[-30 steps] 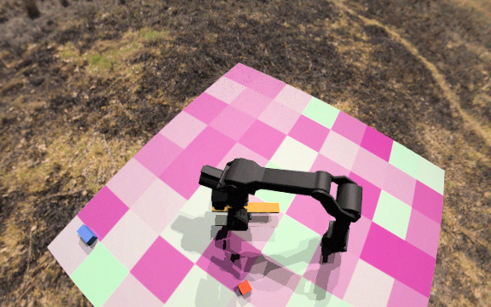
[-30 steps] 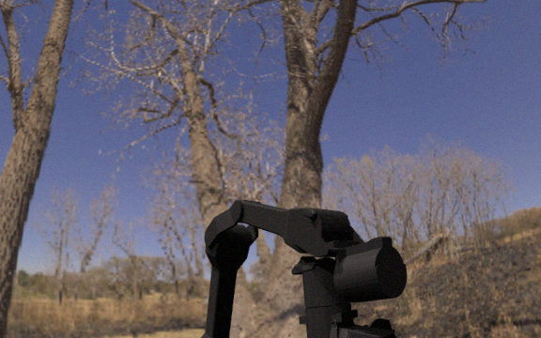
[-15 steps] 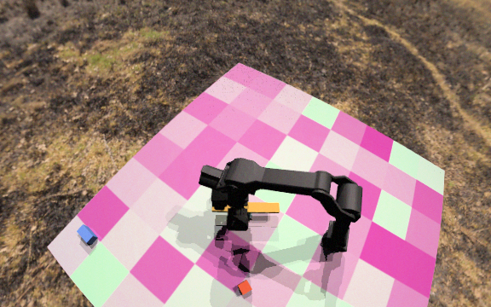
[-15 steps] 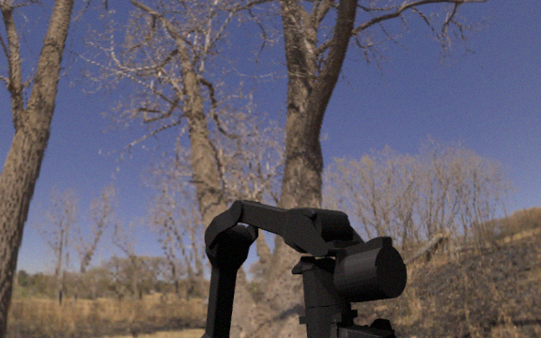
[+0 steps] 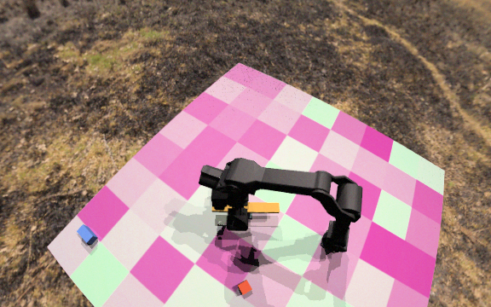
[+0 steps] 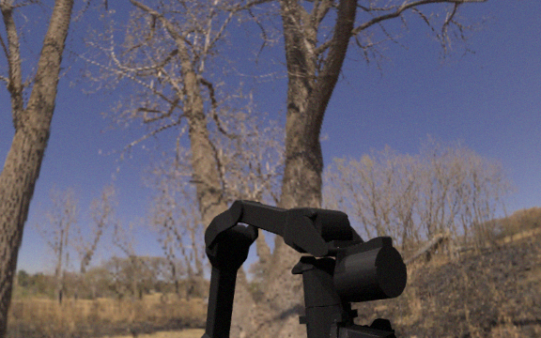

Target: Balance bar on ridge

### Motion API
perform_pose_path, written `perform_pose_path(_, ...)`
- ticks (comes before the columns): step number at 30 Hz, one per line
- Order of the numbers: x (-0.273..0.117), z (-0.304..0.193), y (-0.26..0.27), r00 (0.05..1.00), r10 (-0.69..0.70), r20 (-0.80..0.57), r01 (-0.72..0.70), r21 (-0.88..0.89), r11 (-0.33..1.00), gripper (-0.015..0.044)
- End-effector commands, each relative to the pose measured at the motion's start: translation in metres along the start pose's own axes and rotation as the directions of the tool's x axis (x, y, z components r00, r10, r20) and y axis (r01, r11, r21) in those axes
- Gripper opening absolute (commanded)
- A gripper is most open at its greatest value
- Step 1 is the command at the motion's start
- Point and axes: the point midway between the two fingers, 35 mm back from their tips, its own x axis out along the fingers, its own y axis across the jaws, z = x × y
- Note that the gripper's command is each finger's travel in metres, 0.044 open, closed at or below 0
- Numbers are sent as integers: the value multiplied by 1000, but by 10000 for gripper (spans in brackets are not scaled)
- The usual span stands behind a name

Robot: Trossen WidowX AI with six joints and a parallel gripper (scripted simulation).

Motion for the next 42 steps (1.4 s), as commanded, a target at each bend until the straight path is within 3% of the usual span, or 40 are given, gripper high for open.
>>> perform_pose_path(1,0,0,0,1000,2,0,-2,3,1000,0)
perform_pose_path(38,0,0,0,1000,0,0,0,0,1000,0)
perform_pose_path(42,0,0,0,1000,0,0,0,0,1000,105)
